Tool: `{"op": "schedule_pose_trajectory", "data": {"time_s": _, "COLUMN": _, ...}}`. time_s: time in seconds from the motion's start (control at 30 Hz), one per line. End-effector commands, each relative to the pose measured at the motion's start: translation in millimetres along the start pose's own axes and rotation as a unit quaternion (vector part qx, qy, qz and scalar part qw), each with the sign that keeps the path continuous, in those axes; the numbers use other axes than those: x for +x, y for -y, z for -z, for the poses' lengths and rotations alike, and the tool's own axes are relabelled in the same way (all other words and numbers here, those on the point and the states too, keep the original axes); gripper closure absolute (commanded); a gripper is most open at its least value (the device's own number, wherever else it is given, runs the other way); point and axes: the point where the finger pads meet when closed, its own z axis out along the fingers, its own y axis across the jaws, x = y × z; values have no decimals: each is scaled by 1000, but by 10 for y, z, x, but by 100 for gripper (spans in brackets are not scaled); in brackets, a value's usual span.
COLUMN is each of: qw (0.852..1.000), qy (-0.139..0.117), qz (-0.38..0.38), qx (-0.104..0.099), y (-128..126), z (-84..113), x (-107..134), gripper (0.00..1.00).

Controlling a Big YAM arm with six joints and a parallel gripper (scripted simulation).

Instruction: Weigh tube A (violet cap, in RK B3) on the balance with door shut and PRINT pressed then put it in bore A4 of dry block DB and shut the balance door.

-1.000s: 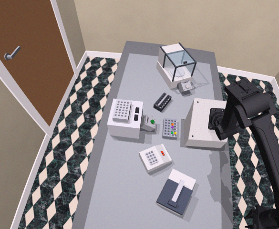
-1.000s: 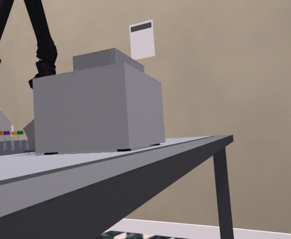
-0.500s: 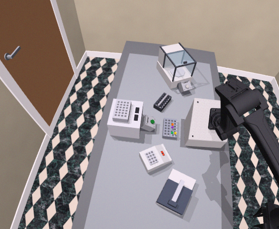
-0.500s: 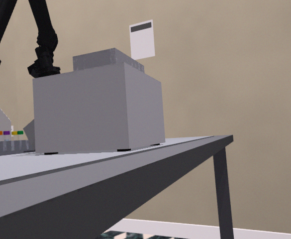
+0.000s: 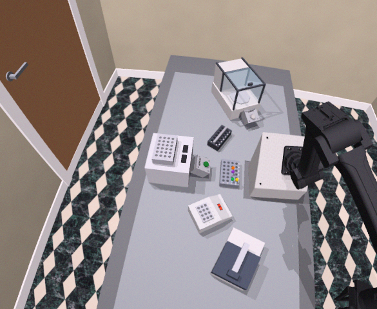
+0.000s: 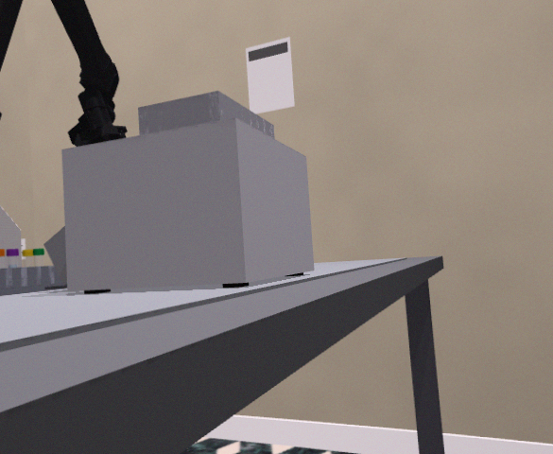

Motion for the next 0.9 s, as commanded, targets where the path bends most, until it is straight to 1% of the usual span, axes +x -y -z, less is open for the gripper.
{"op": "schedule_pose_trajectory", "data": {"time_s": 0.0, "qw": 1000, "qy": -15, "qz": 7, "qx": -4, "y": 151, "z": -139, "x": -52, "gripper": 70}}
{"op": "schedule_pose_trajectory", "data": {"time_s": 0.03, "qw": 1000, "qy": -15, "qz": 7, "qx": -4, "y": 151, "z": -139, "x": -52, "gripper": 70}}
{"op": "schedule_pose_trajectory", "data": {"time_s": 0.07, "qw": 999, "qy": -29, "qz": 6, "qx": -14, "y": 197, "z": -161, "x": 7, "gripper": 70}}
{"op": "schedule_pose_trajectory", "data": {"time_s": 0.1, "qw": 999, "qy": -34, "qz": 6, "qx": -17, "y": 154, "z": -315, "x": 11, "gripper": 70}}
{"op": "schedule_pose_trajectory", "data": {"time_s": 0.13, "qw": 999, "qy": -46, "qz": 1, "qx": -24, "y": 233, "z": -316, "x": 67, "gripper": 70}}
{"op": "schedule_pose_trajectory", "data": {"time_s": 0.17, "qw": 998, "qy": -60, "qz": 0, "qx": -35, "y": 232, "z": -393, "x": 111, "gripper": 70}}
{"op": "schedule_pose_trajectory", "data": {"time_s": 0.2, "qw": 998, "qy": -59, "qz": -7, "qx": -30, "y": 285, "z": -473, "x": 123, "gripper": 70}}
{"op": "schedule_pose_trajectory", "data": {"time_s": 0.23, "qw": 996, "qy": -71, "qz": 8, "qx": -49, "y": 80, "z": -667, "x": 156, "gripper": 70}}
{"op": "schedule_pose_trajectory", "data": {"time_s": 0.27, "qw": 996, "qy": -75, "qz": -7, "qx": -44, "y": 246, "z": -632, "x": 192, "gripper": 70}}
{"op": "schedule_pose_trajectory", "data": {"time_s": 0.3, "qw": 994, "qy": -90, "qz": -8, "qx": -58, "y": 264, "z": -661, "x": 260, "gripper": 70}}
{"op": "schedule_pose_trajectory", "data": {"time_s": 0.33, "qw": 994, "qy": -90, "qz": -14, "qx": -53, "y": 306, "z": -748, "x": 281, "gripper": 70}}
{"op": "schedule_pose_trajectory", "data": {"time_s": 0.37, "qw": 992, "qy": -100, "qz": -1, "qx": -72, "y": 104, "z": -921, "x": 322, "gripper": 70}}
{"op": "schedule_pose_trajectory", "data": {"time_s": 0.4, "qw": 992, "qy": -103, "qz": -17, "qx": -64, "y": 312, "z": -852, "x": 364, "gripper": 70}}
{"op": "schedule_pose_trajectory", "data": {"time_s": 0.43, "qw": 989, "qy": -118, "qz": -18, "qx": -82, "y": 282, "z": -914, "x": 432, "gripper": 70}}
{"op": "schedule_pose_trajectory", "data": {"time_s": 0.47, "qw": 990, "qy": -118, "qz": -23, "qx": -77, "y": 324, "z": -992, "x": 465, "gripper": 70}}
{"op": "schedule_pose_trajectory", "data": {"time_s": 0.5, "qw": 986, "qy": -133, "qz": -24, "qx": -96, "y": 285, "z": -1048, "x": 540, "gripper": 70}}
{"op": "schedule_pose_trajectory", "data": {"time_s": 0.53, "qw": 983, "qy": -144, "qz": -29, "qx": -107, "y": 284, "z": -1114, "x": 596, "gripper": 70}}
{"op": "schedule_pose_trajectory", "data": {"time_s": 0.6, "qw": 983, "qy": -144, "qz": -29, "qx": -107, "y": 284, "z": -1114, "x": 596, "gripper": 70}}
{"op": "schedule_pose_trajectory", "data": {"time_s": 0.63, "qw": 981, "qy": -152, "qz": -24, "qx": -121, "y": 114, "z": -1310, "x": 652, "gripper": 70}}
{"op": "schedule_pose_trajectory", "data": {"time_s": 0.67, "qw": 979, "qy": -158, "qz": -36, "qx": -121, "y": 281, "z": -1240, "x": 712, "gripper": 70}}
{"op": "schedule_pose_trajectory", "data": {"time_s": 0.7, "qw": 976, "qy": -169, "qz": -50, "qx": -131, "y": 276, "z": -1302, "x": 773, "gripper": 70}}
{"op": "schedule_pose_trajectory", "data": {"time_s": 0.73, "qw": 975, "qy": -171, "qz": -43, "qx": -135, "y": 274, "z": -1362, "x": 834, "gripper": 70}}
{"op": "schedule_pose_trajectory", "data": {"time_s": 0.77, "qw": 973, "qy": -175, "qz": -38, "qx": -146, "y": 104, "z": -1545, "x": 896, "gripper": 70}}
{"op": "schedule_pose_trajectory", "data": {"time_s": 0.83, "qw": 973, "qy": -175, "qz": -38, "qx": -146, "y": 100, "z": -1627, "x": 985, "gripper": 70}}
{"op": "schedule_pose_trajectory", "data": {"time_s": 0.87, "qw": 973, "qy": -178, "qz": -54, "qx": -138, "y": 288, "z": -1592, "x": 1035, "gripper": 70}}
